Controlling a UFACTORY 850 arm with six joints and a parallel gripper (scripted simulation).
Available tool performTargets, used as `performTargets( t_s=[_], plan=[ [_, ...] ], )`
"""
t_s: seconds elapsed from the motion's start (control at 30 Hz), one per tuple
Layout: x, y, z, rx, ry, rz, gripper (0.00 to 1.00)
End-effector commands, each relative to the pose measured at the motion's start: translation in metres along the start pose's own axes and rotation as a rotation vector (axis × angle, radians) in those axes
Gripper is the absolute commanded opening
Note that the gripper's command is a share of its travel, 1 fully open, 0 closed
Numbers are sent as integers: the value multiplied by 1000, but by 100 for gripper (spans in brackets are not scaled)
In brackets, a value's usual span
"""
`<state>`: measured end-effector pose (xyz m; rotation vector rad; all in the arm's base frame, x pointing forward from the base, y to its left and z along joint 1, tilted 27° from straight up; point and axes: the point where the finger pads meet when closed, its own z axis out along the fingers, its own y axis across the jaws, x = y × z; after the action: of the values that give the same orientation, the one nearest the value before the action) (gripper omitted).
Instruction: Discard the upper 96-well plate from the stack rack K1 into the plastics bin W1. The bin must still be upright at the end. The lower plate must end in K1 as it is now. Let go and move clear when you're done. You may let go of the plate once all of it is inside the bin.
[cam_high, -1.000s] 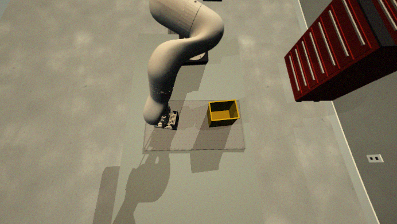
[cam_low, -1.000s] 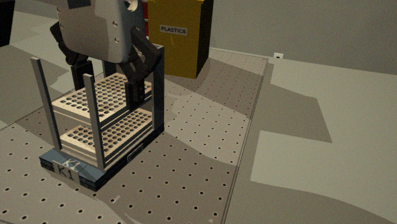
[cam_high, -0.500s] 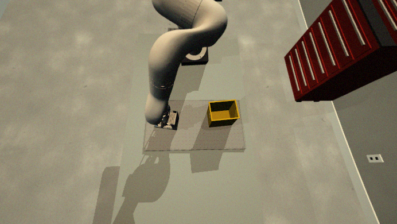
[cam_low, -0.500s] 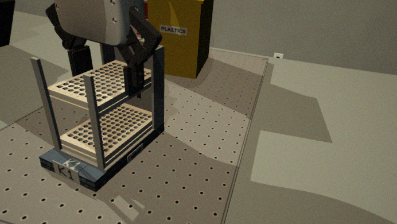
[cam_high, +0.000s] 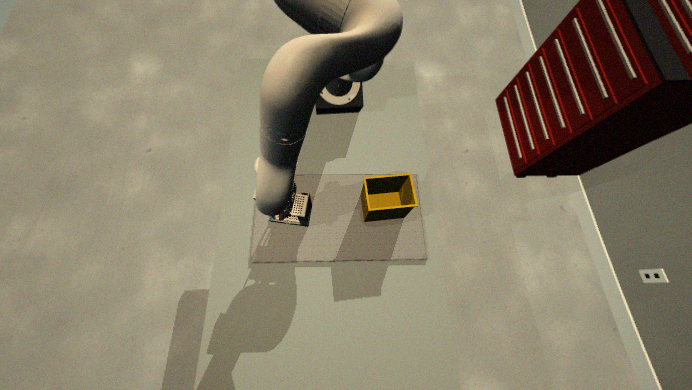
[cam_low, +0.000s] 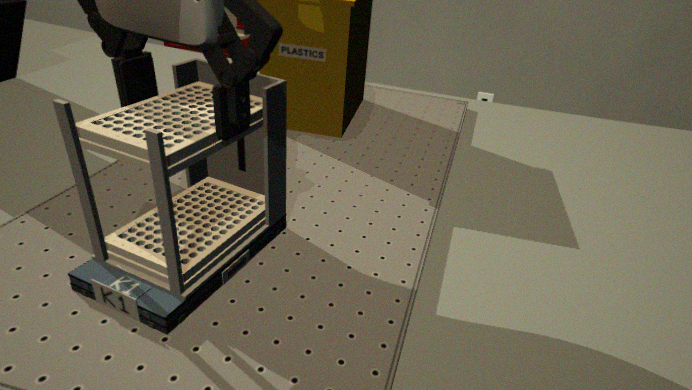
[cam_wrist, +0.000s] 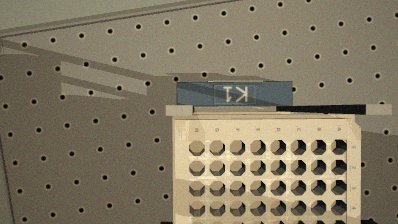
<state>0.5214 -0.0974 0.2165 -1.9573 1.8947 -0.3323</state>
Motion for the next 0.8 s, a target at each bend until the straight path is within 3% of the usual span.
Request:
performTargets(
  t_s=[0.0,0.77],
  plan=[
    [0,-1,-6,-1,0,0,0],
    [0,-1,-38,-1,0,0,0]
  ],
)
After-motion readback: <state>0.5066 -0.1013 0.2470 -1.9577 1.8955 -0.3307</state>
